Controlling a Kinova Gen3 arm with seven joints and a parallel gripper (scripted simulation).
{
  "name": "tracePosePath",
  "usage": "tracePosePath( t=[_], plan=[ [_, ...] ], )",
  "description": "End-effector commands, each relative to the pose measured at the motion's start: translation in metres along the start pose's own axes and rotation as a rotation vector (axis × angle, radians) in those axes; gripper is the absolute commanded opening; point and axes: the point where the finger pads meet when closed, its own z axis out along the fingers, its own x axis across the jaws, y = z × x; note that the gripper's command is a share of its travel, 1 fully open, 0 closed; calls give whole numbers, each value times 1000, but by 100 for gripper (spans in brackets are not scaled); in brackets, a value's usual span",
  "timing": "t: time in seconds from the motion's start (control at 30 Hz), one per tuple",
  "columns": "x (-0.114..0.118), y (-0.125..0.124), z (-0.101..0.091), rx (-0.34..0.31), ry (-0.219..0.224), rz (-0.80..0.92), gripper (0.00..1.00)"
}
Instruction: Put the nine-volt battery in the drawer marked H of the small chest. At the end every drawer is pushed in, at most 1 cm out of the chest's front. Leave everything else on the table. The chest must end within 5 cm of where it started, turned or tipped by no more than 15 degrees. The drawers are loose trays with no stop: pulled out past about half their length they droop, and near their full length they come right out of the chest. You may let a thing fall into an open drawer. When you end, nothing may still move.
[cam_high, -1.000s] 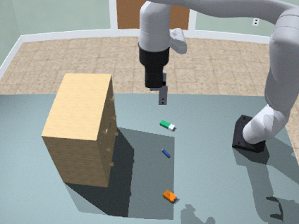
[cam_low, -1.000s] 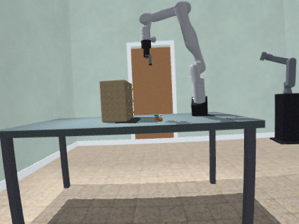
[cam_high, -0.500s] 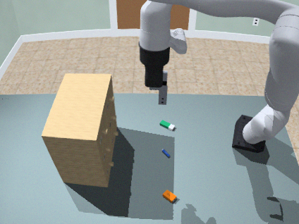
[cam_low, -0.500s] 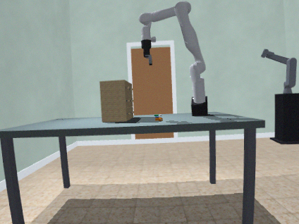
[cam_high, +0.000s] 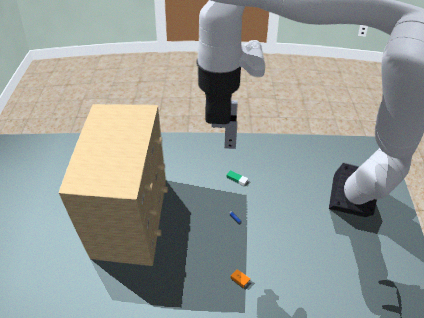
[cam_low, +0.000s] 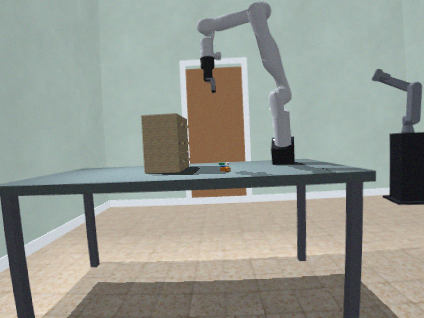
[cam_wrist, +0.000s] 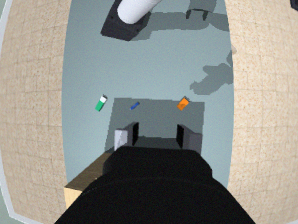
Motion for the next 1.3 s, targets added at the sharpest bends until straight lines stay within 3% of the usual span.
tracePosePath(
  t=[0.0,0.27,0.57,0.63,1.03,1.13,1.27],
  plan=[
    [0,0,0,-5,-1,0,100],
    [0,4,5,-46,-1,0,100],
    [0,19,26,-209,-1,0,100],
    [0,19,26,-209,-1,0,100],
    [0,49,69,-547,-1,0,100],
    [0,54,77,-610,0,-1,100],
    [0,57,82,-646,0,0,100]
  ],
)
